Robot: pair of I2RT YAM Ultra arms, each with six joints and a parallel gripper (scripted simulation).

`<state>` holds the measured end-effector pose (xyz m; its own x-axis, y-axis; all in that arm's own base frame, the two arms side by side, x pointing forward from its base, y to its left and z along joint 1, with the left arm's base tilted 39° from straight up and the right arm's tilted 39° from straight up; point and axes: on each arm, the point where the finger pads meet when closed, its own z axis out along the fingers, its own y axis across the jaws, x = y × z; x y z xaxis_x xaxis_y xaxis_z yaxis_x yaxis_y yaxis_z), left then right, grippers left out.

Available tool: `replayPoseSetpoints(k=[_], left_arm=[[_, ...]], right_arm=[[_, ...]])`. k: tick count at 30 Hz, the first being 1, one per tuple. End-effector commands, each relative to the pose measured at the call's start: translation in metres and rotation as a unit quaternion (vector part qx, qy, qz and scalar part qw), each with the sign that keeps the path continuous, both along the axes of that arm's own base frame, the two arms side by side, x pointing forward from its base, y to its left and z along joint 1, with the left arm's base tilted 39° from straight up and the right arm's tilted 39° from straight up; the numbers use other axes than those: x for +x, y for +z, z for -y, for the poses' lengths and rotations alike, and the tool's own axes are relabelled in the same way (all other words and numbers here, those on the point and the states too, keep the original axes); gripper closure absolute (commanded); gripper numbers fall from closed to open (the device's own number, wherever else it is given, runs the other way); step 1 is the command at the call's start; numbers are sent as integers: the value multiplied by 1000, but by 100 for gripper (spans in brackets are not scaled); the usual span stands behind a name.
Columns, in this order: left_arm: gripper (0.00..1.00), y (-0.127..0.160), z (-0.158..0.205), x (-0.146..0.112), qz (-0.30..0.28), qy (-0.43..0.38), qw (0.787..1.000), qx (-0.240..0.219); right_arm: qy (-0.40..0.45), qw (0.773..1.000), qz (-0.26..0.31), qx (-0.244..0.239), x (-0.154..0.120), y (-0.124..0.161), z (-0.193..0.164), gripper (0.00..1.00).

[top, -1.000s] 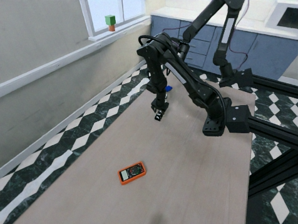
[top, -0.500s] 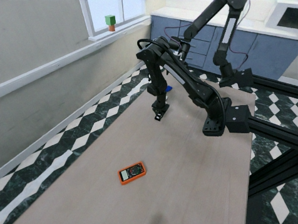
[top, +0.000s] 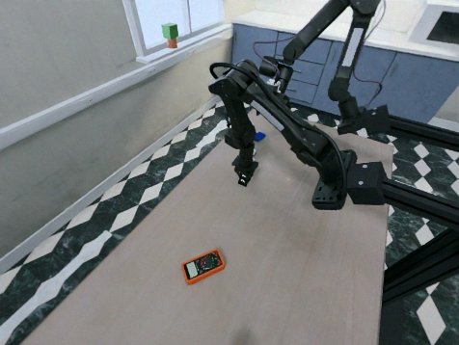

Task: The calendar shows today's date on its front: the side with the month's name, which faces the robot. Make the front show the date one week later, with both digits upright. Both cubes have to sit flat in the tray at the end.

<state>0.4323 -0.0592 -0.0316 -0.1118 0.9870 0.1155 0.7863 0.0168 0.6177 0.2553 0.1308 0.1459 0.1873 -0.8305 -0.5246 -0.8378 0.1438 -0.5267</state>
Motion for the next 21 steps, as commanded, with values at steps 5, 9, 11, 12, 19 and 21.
replayPoseSetpoints(k=[5, 9, 11, 12, 19, 21], left_arm=[[74, 22, 11, -7, 11, -11, 1000, -4], [74, 42, 13, -23, 12, -8, 1000, -4], [74, 49, 14, -30, 11, -8, 1000, -3], [74, 50, 14, -31, 11, -8, 1000, -3], [74, 52, 13, -39, 1, -6, 1000, -1], [74, 55, 14, -42, 1, -5, 1000, -1]], right_arm=[[15, 1000, 10, 6, -6, 5, -5, 0], [15, 1000, 10, 6, -6, 5, -5, 0], [15, 1000, 10, 6, -6, 5, -5, 0], [15, 1000, 10, 6, -6, 5, -5, 0], [15, 1000, 10, 6, -6, 5, -5, 0], [15, 1000, 10, 6, -6, 5, -5, 0]])
